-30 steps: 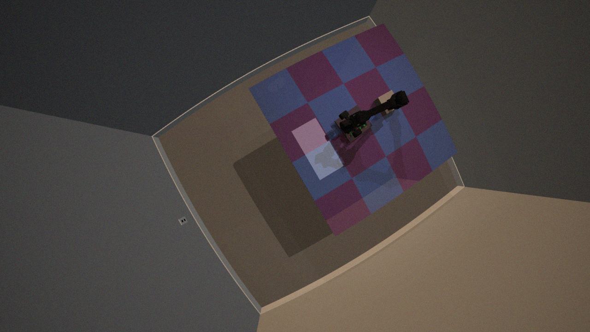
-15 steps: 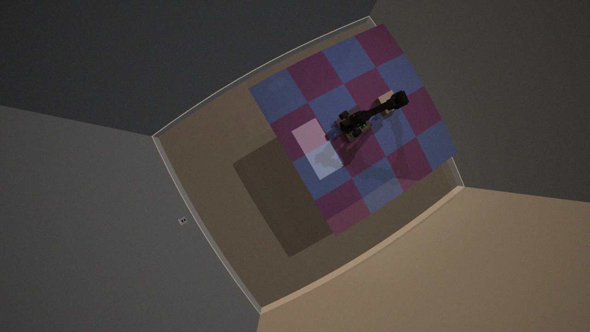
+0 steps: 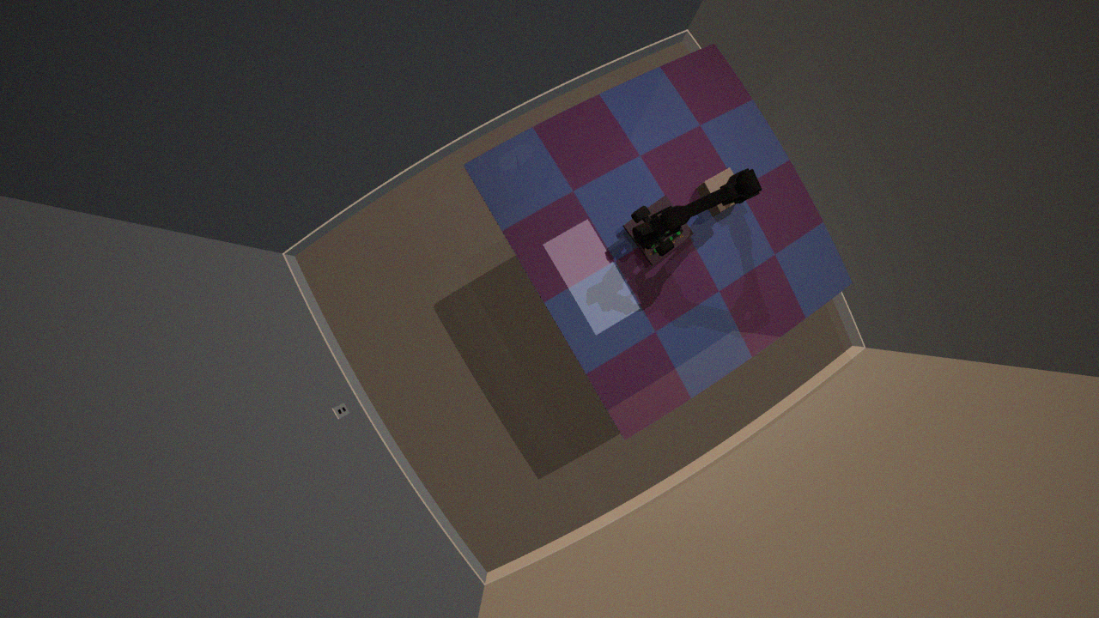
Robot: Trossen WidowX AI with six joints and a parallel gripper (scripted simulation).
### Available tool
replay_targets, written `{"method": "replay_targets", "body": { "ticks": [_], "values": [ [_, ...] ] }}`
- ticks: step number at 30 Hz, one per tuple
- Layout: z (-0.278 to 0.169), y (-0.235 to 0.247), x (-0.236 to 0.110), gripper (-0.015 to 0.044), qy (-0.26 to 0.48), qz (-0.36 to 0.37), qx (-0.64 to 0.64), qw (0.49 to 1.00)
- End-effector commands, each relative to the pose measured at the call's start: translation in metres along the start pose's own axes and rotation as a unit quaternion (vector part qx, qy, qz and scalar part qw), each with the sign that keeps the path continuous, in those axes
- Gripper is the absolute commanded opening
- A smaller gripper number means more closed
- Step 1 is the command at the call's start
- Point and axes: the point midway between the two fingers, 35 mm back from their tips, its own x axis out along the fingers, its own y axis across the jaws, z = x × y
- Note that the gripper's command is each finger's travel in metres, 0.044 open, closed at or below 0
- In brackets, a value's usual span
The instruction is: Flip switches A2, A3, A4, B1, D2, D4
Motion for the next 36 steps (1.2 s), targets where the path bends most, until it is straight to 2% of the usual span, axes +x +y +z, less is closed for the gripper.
{"method": "replay_targets", "body": {
  "ticks": [1,36],
  "values": [
    [-0.0002,-0.0002,0.0018,0.0,0.001,-0.001,0.0,1.0],
    [-0.0001,-0.0002,0.0065,0.0,0.001,-0.001,0.0,1.0]
  ]
}}
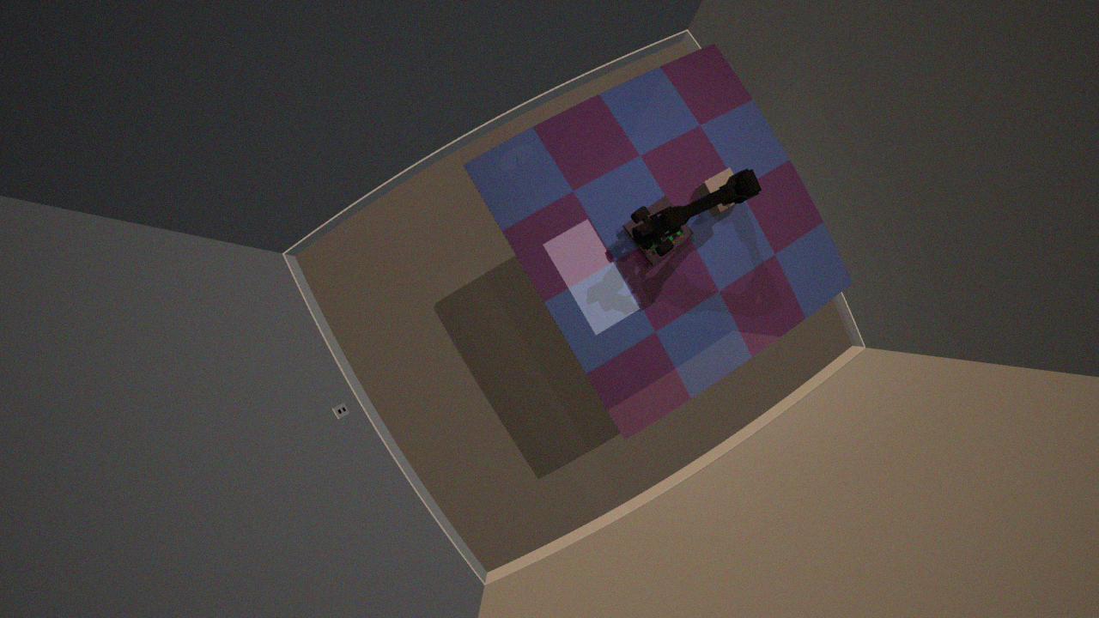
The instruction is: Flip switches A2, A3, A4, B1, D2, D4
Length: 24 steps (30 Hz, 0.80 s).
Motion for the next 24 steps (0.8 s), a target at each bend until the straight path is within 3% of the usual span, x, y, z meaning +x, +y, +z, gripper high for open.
{"method": "replay_targets", "body": {
  "ticks": [1,17,22,24],
  "values": [
    [-0.001,0.0,0.003,0.0,0.002,-0.001,0.001,1.0],
    [-0.001,0.0,0.005,0.0,0.002,-0.001,0.001,1.0],
    [-0.002,0.0,-0.059,0.0,-0.01,-0.001,0.001,1.0],
    [-0.003,0.0,-0.062,0.0,-0.011,-0.001,0.001,1.0]
  ]
}}
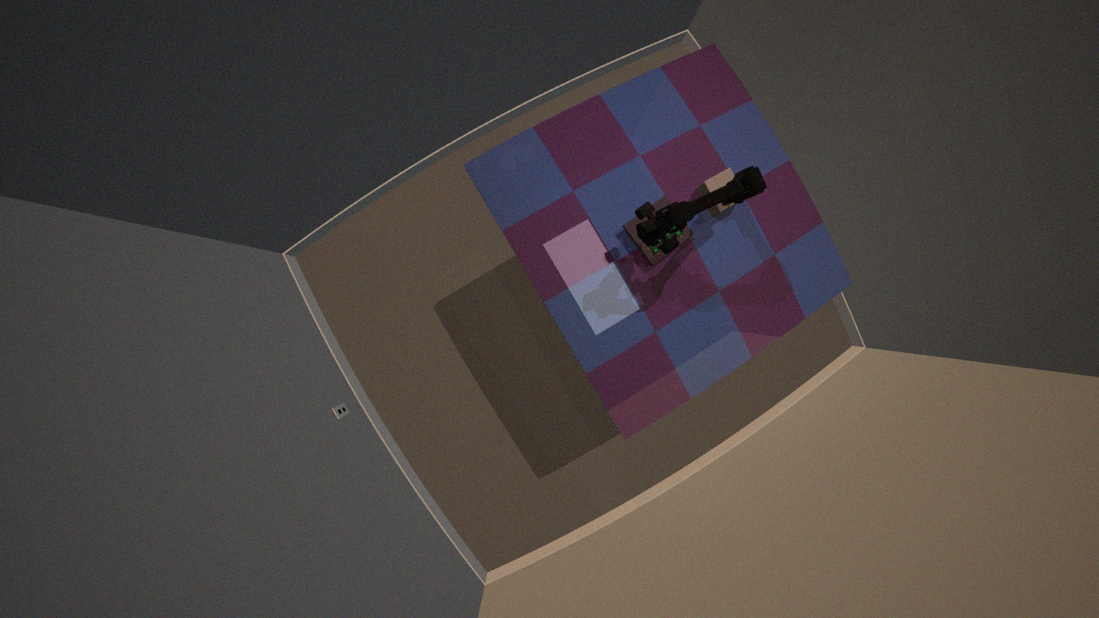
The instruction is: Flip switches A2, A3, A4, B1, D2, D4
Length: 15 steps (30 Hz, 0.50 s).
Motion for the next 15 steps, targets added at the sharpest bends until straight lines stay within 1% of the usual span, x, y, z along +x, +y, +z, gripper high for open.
{"method": "replay_targets", "body": {
  "ticks": [1,8,10,15],
  "values": [
    [0.001,0.0,-0.021,0.0,-0.013,-0.001,-0.002,1.0],
    [0.0,0.001,-0.021,0.0,-0.013,-0.001,-0.002,1.0],
    [-0.01,0.015,-0.022,0.0,-0.012,-0.002,-0.003,1.0],
    [-0.052,0.063,-0.019,0.0,-0.011,0.0,-0.003,1.0]
  ]
}}
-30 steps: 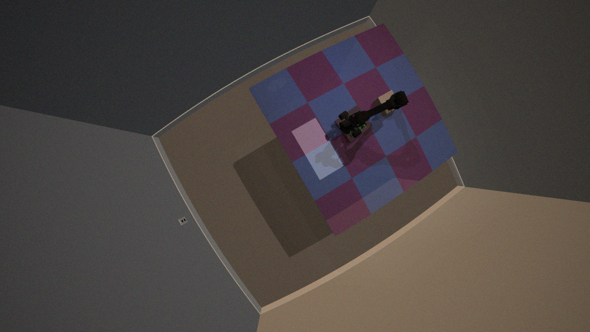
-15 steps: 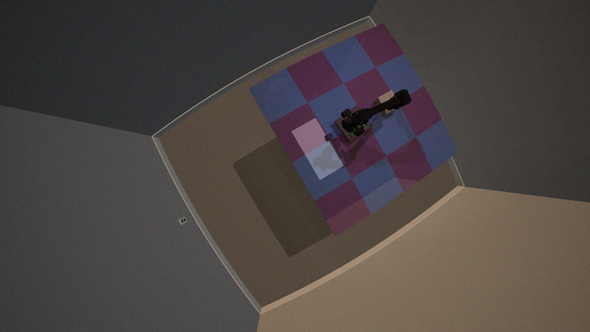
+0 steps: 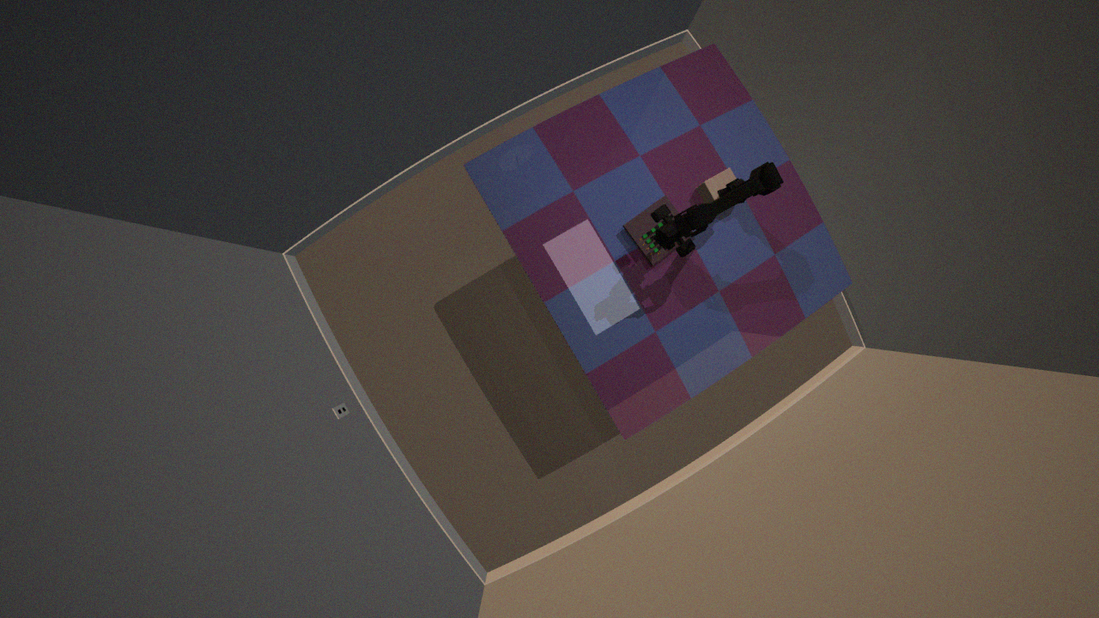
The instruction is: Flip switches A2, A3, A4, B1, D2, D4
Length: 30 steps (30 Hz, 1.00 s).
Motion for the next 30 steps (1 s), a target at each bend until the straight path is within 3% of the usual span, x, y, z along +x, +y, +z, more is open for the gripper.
{"method": "replay_targets", "body": {
  "ticks": [1,4,8,30],
  "values": [
    [-0.024,0.026,0.001,0.0,-0.001,0.001,-0.001,1.0],
    [-0.025,0.028,0.003,0.0,-0.002,0.001,0.0,1.0],
    [-0.026,0.028,0.034,0.0,-0.013,0.001,0.0,1.0],
    [-0.026,0.028,0.059,0.0,-0.014,0.001,0.0,1.0]
  ]
}}
